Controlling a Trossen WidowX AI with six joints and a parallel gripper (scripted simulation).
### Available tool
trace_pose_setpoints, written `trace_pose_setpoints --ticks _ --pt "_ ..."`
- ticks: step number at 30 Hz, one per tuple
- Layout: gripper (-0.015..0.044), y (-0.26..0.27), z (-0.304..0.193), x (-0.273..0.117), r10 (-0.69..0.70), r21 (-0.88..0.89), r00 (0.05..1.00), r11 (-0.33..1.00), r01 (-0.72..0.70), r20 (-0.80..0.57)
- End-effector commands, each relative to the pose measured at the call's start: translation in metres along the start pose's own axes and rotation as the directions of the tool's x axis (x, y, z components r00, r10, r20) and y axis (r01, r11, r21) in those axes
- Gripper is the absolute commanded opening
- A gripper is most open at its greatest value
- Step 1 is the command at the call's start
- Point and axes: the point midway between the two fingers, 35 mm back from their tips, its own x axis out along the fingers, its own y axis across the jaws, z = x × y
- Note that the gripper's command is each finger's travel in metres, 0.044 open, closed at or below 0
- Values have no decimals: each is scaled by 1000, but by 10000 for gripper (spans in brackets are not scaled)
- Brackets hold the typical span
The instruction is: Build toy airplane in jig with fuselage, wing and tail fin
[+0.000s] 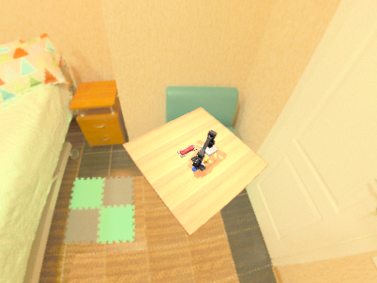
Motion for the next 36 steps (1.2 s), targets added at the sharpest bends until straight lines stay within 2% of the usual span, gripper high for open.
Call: trace_pose_setpoints --ticks 1,4,10,36 --pt "177 0 0 1 -1 4 1000 1000 1 0" --pt "157 0 0 1 -1 4 1000 1000 1 0" --pt "0 6 2 -8 16 2 1000 1000 -16 25" --pt "0 7 7 -84 15 1 1000 1000 -15 24"
